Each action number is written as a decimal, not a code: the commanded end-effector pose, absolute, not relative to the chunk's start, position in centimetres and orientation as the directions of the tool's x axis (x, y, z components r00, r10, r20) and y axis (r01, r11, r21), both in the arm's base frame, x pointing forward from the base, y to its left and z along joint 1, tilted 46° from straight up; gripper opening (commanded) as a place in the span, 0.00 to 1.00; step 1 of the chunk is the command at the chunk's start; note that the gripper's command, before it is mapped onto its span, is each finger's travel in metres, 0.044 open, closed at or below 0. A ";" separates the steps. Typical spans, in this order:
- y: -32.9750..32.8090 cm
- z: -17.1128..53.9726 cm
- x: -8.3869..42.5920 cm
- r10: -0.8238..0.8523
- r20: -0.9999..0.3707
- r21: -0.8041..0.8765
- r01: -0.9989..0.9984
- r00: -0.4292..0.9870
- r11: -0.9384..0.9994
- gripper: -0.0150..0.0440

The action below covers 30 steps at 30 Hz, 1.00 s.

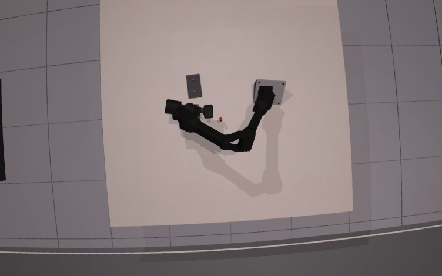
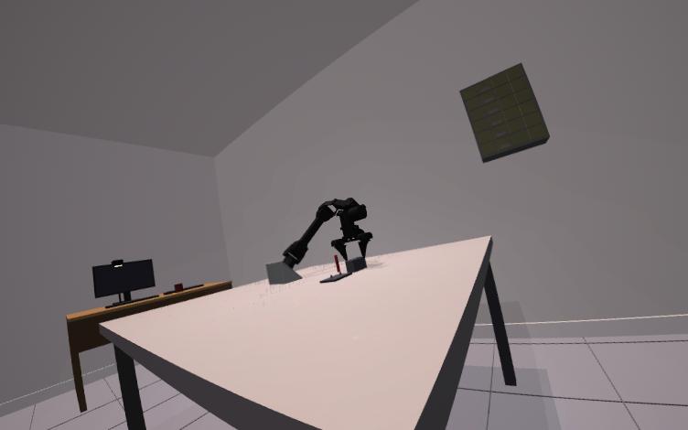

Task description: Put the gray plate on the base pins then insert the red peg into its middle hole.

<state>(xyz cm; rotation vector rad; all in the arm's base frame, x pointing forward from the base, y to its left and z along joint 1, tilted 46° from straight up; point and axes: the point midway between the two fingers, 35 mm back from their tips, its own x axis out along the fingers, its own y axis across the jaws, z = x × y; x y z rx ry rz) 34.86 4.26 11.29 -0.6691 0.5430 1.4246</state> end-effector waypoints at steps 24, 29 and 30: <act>7.3 8.5 35.1 0.714 -0.696 -0.093 -0.995 0.082 0.024 0.96; 7.3 8.5 35.1 0.714 -0.696 -0.093 -0.995 0.082 0.024 0.73; 7.3 8.5 35.1 0.714 -0.696 -0.093 -0.995 0.082 0.024 0.69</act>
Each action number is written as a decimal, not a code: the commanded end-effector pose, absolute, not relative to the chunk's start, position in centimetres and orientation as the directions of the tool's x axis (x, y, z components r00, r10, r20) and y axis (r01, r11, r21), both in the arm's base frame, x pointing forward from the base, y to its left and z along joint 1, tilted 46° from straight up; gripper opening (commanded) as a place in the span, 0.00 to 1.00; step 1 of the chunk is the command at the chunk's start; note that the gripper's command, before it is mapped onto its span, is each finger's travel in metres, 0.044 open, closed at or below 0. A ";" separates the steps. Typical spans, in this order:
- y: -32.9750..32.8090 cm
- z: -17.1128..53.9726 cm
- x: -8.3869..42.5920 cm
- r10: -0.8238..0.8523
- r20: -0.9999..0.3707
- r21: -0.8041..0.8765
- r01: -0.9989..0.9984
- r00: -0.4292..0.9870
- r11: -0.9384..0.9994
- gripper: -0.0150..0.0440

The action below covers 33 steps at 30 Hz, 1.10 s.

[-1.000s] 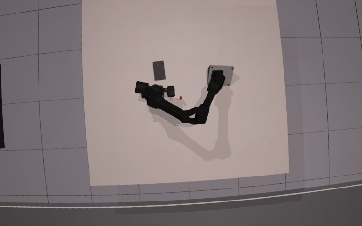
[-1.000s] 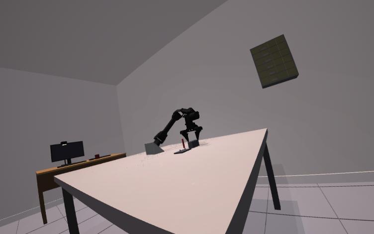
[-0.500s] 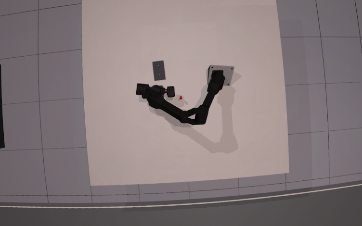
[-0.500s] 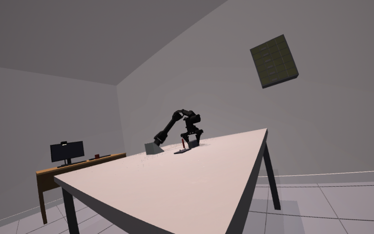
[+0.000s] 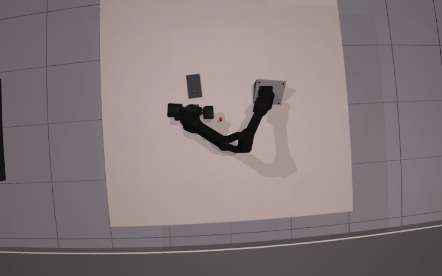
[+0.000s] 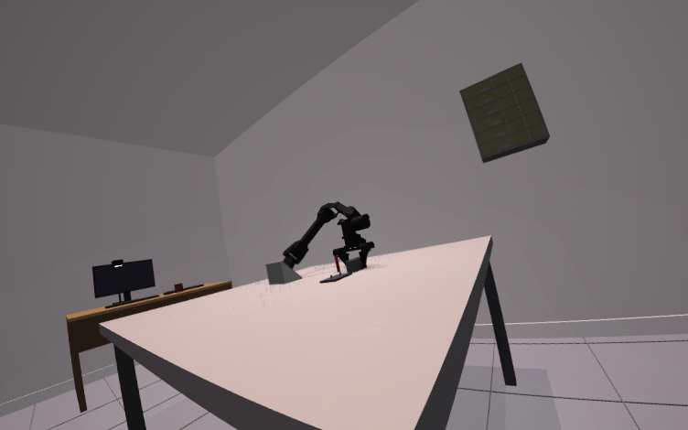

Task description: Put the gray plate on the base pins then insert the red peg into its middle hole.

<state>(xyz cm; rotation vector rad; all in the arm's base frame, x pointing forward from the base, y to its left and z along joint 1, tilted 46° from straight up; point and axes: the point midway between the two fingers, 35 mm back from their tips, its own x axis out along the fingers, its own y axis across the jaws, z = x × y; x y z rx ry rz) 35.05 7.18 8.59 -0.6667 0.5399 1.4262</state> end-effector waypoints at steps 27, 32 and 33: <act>5.8 9.9 35.2 0.710 -0.699 -0.091 -0.995 0.085 0.029 0.25; 4.7 10.9 35.2 0.708 -0.701 -0.090 -0.995 0.087 0.033 0.25; 4.4 11.2 35.2 0.708 -0.701 -0.090 -0.995 0.087 0.033 0.25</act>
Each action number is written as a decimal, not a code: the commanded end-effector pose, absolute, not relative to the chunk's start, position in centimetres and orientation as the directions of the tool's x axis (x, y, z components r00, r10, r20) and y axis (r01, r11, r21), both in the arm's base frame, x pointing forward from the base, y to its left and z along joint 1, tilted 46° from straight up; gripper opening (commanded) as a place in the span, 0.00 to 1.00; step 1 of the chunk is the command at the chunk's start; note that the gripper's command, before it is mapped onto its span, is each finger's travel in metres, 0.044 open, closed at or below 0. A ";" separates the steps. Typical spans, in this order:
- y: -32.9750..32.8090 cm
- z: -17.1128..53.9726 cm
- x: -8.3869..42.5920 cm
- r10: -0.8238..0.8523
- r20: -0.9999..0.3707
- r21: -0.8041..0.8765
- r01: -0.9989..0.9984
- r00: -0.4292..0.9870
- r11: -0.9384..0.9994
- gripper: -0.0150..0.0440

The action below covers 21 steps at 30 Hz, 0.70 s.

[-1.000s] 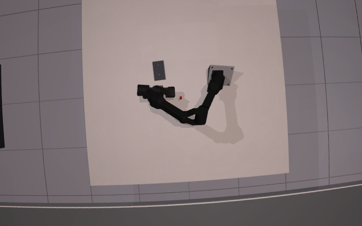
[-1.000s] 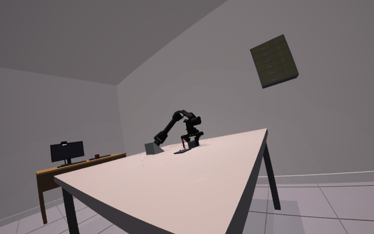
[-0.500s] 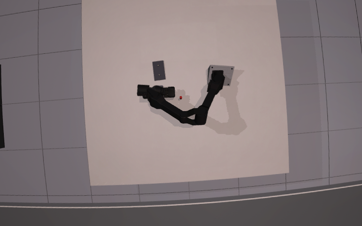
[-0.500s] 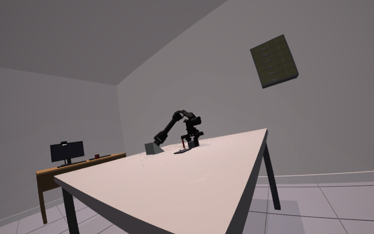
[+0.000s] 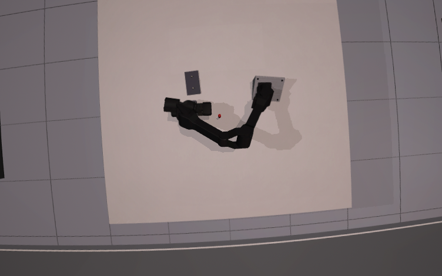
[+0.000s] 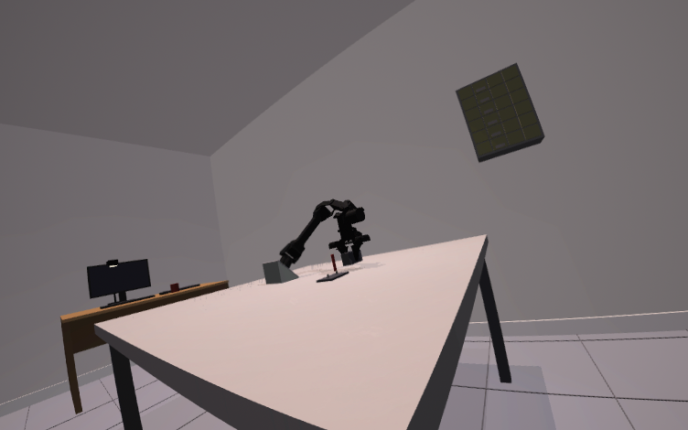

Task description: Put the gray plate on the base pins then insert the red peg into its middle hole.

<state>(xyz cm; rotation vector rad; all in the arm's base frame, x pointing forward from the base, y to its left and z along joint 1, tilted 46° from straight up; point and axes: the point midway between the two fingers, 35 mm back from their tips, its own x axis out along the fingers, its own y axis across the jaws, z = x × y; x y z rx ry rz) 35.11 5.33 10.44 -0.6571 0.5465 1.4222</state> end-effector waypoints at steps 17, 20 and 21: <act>0.8 15.0 34.5 0.707 -0.702 -0.085 -0.995 0.092 0.046 0.25; 0.1 15.7 34.2 0.707 -0.701 -0.084 -0.995 0.093 0.048 0.25; -0.1 16.0 34.2 0.707 -0.701 -0.083 -0.995 0.093 0.049 0.25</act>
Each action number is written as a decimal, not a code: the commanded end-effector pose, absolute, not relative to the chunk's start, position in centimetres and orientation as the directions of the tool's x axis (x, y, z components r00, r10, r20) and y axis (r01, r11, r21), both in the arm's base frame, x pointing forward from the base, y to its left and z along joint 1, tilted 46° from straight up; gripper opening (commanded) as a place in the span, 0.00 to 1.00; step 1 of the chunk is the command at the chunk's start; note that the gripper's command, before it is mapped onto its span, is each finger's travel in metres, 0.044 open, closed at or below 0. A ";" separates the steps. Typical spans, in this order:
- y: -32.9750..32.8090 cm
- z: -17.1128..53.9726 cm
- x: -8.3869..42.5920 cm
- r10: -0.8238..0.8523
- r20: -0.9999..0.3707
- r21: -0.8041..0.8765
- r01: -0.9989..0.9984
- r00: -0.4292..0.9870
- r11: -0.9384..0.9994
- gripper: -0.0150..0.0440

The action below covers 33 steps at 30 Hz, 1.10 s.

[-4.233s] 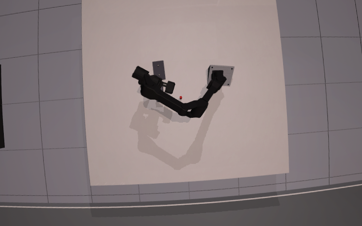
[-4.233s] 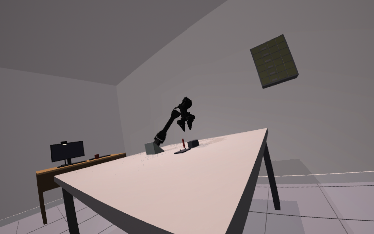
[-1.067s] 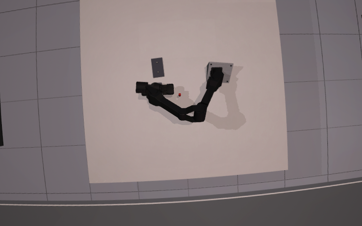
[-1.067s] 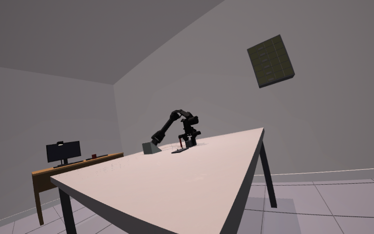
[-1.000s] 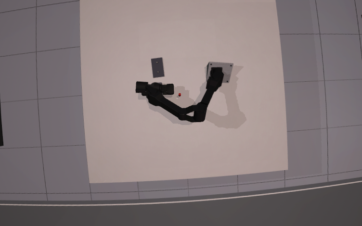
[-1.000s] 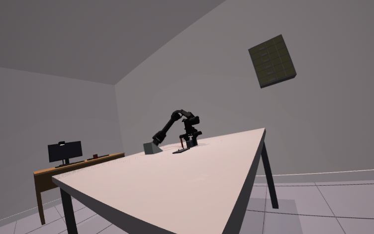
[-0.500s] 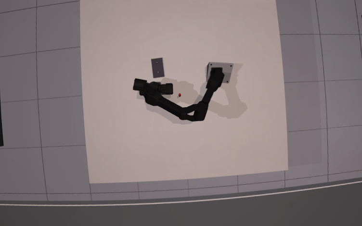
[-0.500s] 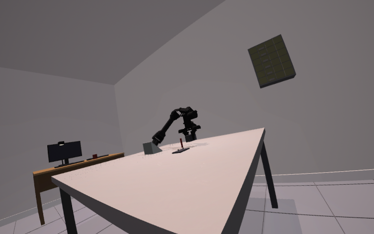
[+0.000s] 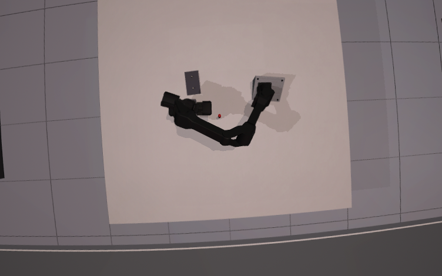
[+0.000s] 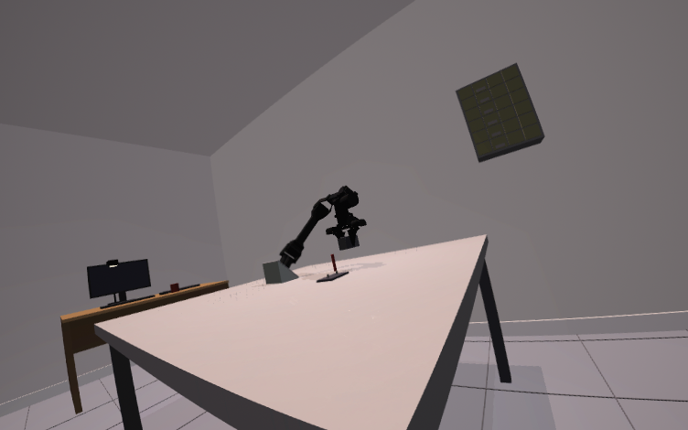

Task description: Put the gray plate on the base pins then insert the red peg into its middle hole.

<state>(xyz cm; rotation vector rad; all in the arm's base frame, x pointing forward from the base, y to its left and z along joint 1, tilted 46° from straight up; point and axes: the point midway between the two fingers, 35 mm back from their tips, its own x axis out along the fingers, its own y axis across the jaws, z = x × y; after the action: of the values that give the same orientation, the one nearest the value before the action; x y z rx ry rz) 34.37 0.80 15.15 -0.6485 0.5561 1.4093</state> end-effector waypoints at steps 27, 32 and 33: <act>-3.4 14.0 34.6 0.709 -0.699 -0.096 -0.995 0.092 0.034 0.25; -3.9 12.5 34.9 0.709 -0.699 -0.100 -0.995 0.089 0.027 0.25; -4.1 12.1 35.0 0.709 -0.700 -0.101 -0.995 0.089 0.025 0.25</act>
<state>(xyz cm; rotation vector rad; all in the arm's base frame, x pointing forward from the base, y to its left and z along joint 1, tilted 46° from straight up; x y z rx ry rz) 34.84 -3.55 13.45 -0.6710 0.5358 1.4150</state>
